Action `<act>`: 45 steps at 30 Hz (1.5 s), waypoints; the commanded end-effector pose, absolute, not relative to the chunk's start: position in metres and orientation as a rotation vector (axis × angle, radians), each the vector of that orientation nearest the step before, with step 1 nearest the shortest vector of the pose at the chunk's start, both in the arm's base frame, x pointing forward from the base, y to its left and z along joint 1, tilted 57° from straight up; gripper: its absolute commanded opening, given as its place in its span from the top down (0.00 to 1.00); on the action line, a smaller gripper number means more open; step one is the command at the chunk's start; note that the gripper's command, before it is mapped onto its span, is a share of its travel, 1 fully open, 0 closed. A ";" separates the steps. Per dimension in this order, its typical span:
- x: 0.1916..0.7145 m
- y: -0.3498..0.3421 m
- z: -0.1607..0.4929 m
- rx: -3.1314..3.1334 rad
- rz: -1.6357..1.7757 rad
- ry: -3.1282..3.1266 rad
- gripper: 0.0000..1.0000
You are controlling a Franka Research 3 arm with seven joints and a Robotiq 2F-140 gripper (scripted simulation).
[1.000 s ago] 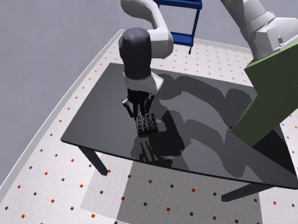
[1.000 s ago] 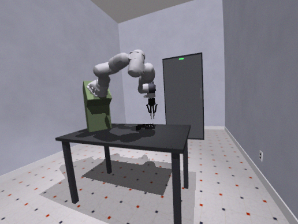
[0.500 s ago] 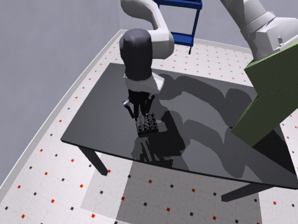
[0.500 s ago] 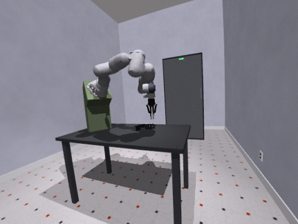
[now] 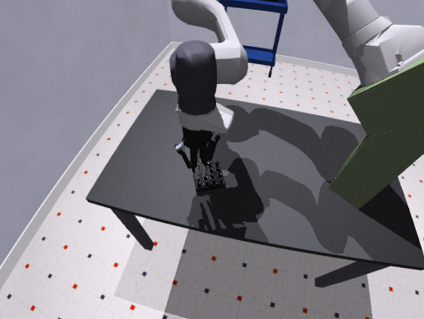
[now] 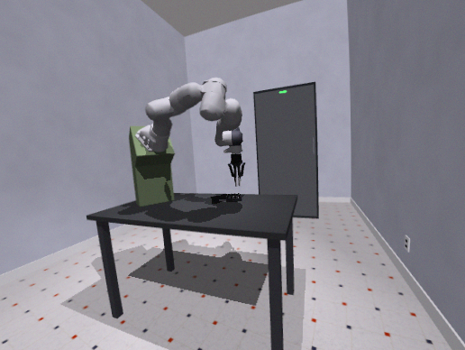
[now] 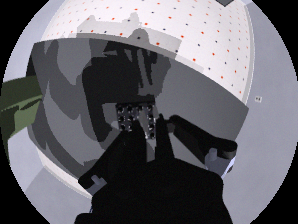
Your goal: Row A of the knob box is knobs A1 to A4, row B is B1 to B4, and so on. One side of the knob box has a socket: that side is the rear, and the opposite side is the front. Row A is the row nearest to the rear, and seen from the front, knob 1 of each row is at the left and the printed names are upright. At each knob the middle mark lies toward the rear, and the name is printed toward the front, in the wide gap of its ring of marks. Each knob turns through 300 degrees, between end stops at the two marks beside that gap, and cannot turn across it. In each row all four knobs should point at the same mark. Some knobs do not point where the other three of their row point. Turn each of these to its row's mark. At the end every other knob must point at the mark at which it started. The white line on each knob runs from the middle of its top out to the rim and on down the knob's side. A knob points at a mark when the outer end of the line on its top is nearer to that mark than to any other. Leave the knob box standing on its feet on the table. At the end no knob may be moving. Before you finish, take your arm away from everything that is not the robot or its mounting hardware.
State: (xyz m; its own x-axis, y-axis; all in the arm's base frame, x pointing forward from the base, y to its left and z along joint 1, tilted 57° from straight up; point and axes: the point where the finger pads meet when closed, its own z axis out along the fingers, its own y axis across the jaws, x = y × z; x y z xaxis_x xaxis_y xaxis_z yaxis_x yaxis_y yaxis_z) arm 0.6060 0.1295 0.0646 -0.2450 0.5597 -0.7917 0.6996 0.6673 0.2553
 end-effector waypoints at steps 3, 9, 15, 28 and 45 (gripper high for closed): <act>0.607 0.129 0.065 0.979 -0.191 1.930 0.88; 0.607 0.129 0.065 0.979 -0.191 1.930 0.88; 0.607 0.128 0.065 0.979 -0.191 1.929 0.88; 0.612 0.124 0.061 0.979 -0.191 1.926 0.88; 0.626 0.115 0.050 0.979 -0.191 1.926 0.88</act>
State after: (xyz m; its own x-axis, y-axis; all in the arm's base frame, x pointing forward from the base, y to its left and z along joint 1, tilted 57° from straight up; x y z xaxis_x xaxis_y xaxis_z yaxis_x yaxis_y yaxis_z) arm 0.6223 0.1173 0.0515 -0.2421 0.5565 -0.7948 0.7014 0.6664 0.2529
